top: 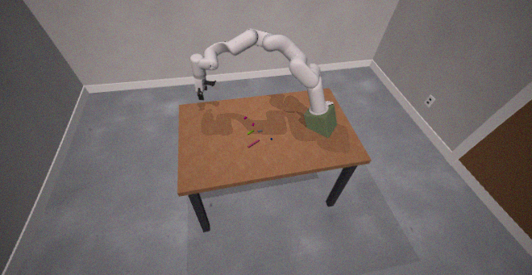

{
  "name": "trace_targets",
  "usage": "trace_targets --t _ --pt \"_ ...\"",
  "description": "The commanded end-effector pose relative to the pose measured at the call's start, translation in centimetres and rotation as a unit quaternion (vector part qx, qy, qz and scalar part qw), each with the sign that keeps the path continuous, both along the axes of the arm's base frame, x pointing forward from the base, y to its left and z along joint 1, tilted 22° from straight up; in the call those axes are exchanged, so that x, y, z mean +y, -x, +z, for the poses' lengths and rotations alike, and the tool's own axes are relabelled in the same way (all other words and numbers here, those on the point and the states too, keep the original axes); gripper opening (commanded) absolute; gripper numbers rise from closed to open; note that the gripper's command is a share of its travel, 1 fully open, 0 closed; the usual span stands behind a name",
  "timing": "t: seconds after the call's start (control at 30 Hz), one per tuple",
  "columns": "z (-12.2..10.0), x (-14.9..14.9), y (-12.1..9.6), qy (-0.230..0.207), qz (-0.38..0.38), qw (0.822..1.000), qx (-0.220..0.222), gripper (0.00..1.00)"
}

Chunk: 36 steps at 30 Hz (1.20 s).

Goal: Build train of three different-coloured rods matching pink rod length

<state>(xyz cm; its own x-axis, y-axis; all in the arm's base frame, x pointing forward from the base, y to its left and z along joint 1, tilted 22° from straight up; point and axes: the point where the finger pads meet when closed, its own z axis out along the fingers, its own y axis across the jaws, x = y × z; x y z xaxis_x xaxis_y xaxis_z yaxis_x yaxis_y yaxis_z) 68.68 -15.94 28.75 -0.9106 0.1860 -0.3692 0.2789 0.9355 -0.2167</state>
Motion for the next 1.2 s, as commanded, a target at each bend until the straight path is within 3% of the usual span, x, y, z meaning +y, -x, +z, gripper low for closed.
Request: trace_targets --t 0.0,0.2,0.23,0.63,0.67,0.77,1.17 --pt "-2.0 2.3 1.6 0.029 0.067 0.997 0.004 1.0" --pt "-3.2 3.4 2.6 0.041 0.097 0.994 0.014 1.0" --pt "-4.5 4.6 3.8 0.053 0.128 0.99 0.024 1.0" --pt "-8.2 7.6 7.7 0.082 0.214 0.972 0.053 1.0" --pt "-9.2 8.5 8.9 0.089 0.238 0.965 0.062 1.0" --pt "-9.8 8.9 9.6 0.092 0.25 0.962 0.066 1.0" --pt "-14.5 12.0 15.8 0.116 0.347 0.925 0.103 1.0"
